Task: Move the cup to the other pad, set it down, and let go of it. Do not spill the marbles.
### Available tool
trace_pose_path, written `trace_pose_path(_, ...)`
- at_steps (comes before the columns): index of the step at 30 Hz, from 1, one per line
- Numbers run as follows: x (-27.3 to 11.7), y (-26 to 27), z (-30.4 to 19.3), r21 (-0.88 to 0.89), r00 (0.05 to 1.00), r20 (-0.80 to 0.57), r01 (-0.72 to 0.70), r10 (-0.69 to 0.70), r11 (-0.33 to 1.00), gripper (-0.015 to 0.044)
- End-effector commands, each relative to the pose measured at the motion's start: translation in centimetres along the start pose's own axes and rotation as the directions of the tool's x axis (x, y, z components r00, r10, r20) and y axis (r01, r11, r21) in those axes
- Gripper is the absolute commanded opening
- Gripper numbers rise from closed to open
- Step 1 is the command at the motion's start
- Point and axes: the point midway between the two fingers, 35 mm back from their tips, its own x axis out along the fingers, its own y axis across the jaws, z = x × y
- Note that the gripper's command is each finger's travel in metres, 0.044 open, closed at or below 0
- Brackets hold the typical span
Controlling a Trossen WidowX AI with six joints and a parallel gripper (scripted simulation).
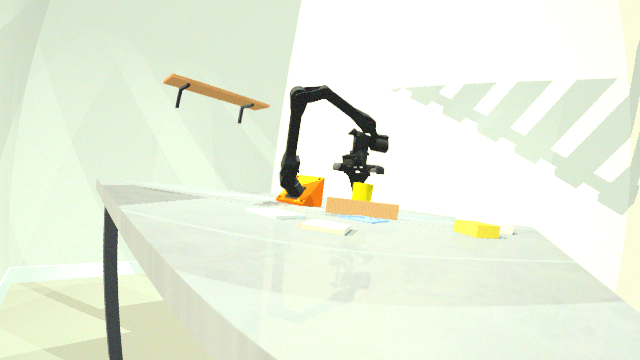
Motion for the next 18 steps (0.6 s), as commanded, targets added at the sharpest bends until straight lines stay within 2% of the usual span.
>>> trace_pose_path(1, 0.7, 0.0, 0.1, -0.006, 1.000, 0.005, -0.002, 0.002, 1.000, 0.0000)
trace_pose_path(18, 2.7, -0.1, 0.2, -0.006, 1.000, 0.006, -0.002, 0.002, 1.000, 0.0000)
